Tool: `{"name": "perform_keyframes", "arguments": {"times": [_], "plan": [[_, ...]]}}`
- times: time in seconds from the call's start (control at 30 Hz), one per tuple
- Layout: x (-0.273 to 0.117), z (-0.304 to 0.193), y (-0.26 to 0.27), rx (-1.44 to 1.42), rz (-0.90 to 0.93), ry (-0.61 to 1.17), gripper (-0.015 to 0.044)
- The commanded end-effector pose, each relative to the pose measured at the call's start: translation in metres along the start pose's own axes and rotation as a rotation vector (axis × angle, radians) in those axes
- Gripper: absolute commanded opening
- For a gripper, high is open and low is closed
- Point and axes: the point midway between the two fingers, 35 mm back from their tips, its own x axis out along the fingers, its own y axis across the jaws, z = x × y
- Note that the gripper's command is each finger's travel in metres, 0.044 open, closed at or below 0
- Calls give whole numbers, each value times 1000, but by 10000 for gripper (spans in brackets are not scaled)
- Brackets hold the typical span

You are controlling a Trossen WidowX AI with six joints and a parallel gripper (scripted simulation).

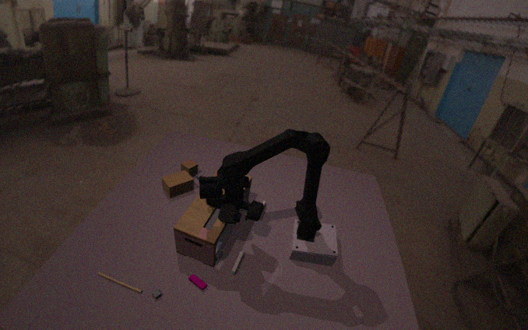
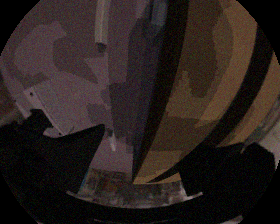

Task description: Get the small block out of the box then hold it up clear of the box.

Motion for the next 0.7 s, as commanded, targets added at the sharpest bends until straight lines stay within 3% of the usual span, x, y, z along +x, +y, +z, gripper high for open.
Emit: {"name": "perform_keyframes", "arguments": {"times": [0.0,0.67], "plan": [[3,-10,0,-1,-4,4,400],[22,-65,-1,-1,-4,11,400]]}}
